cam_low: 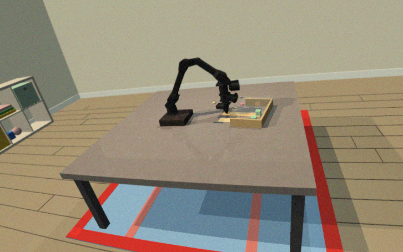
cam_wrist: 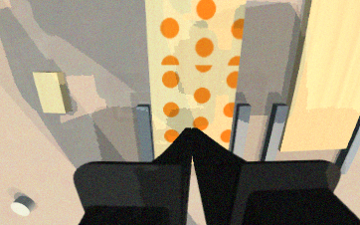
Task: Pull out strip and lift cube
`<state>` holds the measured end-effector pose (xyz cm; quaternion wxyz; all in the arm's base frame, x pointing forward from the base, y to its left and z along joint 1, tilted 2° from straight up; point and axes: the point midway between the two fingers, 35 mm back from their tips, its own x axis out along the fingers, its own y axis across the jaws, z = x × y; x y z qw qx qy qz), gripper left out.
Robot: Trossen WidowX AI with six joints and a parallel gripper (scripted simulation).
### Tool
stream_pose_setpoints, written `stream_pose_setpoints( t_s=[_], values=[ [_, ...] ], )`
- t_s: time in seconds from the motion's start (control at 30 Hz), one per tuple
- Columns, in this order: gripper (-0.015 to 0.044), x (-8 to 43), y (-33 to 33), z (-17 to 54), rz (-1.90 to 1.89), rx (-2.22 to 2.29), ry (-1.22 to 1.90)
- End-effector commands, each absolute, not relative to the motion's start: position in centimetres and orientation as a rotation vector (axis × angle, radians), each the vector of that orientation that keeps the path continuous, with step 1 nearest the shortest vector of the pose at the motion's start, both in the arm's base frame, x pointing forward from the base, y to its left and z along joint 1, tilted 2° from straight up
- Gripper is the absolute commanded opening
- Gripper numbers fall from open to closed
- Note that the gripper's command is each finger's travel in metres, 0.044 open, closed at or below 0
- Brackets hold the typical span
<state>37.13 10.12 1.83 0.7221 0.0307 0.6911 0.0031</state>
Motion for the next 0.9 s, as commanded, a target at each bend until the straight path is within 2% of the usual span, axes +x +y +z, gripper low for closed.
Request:
stream_pose_setpoints(
  t_s=[0.0, 0.87],
  values=[
    [0.0, 37.2, 10.1, 1.6, 0.002, 0.068, 1.525],
    [0.0, 35.7, 10.2, 1.4, 0.002, 0.068, 1.526]
  ],
)
